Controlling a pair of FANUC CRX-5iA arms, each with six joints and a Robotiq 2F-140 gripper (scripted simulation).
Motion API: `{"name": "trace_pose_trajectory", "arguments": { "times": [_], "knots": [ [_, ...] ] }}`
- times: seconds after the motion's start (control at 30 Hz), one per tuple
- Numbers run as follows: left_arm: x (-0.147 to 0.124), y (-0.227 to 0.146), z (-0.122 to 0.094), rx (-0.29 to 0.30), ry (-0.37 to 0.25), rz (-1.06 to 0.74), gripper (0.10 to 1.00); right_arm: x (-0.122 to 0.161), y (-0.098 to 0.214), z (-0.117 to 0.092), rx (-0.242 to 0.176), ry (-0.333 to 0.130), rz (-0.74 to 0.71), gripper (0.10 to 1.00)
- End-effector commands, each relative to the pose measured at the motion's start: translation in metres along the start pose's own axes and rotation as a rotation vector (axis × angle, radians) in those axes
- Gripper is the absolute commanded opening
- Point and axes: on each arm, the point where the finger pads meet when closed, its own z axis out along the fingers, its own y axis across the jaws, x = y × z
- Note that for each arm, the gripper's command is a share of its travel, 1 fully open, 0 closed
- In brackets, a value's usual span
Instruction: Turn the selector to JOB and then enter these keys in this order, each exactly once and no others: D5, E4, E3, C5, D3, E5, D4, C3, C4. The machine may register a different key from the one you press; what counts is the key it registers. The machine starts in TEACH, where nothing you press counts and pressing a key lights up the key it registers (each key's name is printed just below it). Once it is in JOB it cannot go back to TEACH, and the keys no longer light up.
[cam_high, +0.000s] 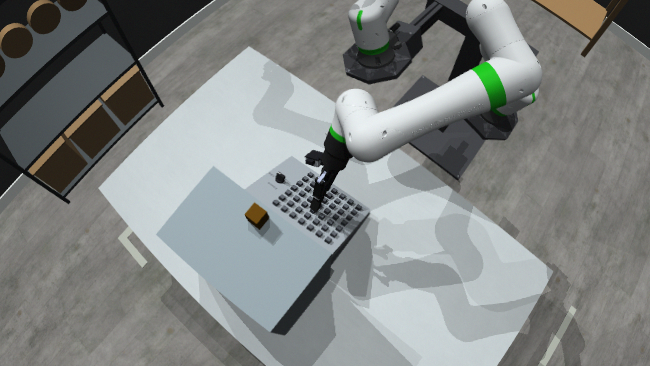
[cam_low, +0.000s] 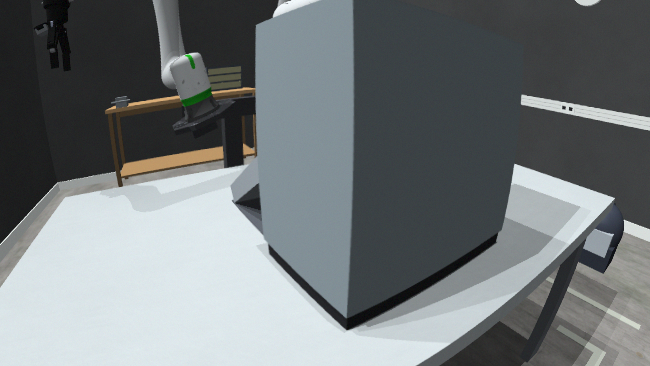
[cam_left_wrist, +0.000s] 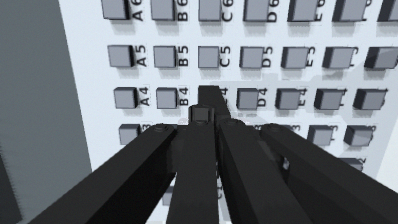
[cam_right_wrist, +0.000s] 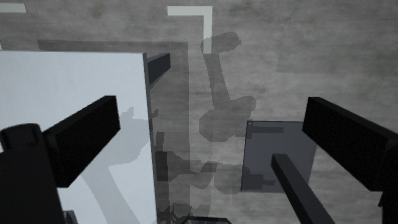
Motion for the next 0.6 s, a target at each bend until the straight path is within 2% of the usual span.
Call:
{"name": "trace_pose_trajectory", "arguments": {
  "times": [0.0,0.57],
  "knots": [
    [0.0005,-0.0013,-0.0006,0.002,0.001,-0.001,0.099,0.0002,0.0001,-0.0008,0.0,0.002,0.0,1.0],
    [0.0005,-0.0013,0.0043,0.002,0.001,-0.001,0.099,0.0002,0.0001,-0.0008,0.0,0.002,0.0,1.0]
  ]
}}
